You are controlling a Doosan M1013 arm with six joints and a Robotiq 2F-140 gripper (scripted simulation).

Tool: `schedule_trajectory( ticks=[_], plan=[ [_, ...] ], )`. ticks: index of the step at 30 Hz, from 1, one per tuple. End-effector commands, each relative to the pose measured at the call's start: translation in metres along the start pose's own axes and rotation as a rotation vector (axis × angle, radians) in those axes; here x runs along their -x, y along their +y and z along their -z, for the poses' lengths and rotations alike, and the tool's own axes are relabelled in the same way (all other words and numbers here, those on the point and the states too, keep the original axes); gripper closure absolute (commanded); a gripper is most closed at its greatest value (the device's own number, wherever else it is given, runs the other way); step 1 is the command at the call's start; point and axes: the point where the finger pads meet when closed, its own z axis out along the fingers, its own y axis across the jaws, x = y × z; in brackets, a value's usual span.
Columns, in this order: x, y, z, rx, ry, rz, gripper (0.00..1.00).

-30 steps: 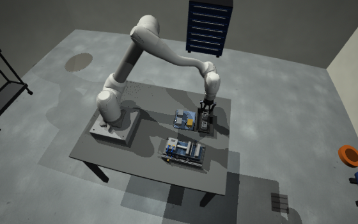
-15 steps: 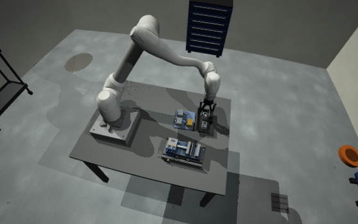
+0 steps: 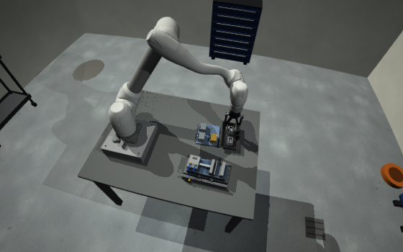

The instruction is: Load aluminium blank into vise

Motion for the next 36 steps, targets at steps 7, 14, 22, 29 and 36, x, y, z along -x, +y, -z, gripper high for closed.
schedule_trajectory(
  ticks=[7,14,22,29,36],
  plan=[
    [0.001,0.001,-0.003,0.001,0.0,-0.002,0.6],
    [0.001,0.001,0.002,0.001,0.0,-0.002,0.6],
    [0.001,0.001,0.021,0.001,0.0,-0.002,0.6],
    [0.001,0.001,0.057,0.001,0.0,-0.002,0.6],
    [0.001,0.001,0.095,0.001,0.0,-0.002,0.6]
  ],
)
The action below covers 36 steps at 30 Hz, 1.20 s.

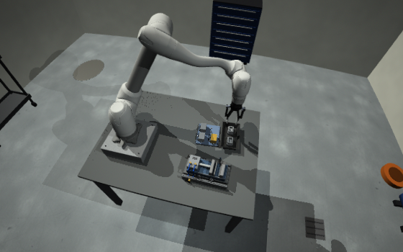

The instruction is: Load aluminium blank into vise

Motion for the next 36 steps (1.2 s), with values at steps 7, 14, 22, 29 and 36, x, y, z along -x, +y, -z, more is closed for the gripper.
schedule_trajectory(
  ticks=[7,14,22,29,36],
  plan=[
    [-0.001,-0.004,0.048,-0.02,0.0,-0.003,0.6],
    [-0.001,-0.004,0.065,-0.02,0.0,-0.003,0.6],
    [-0.001,-0.004,0.066,-0.02,0.0,-0.003,1.0],
    [-0.001,-0.004,0.066,-0.02,0.0,-0.003,1.0],
    [-0.001,-0.004,0.066,-0.02,0.0,-0.003,1.0]
  ],
)
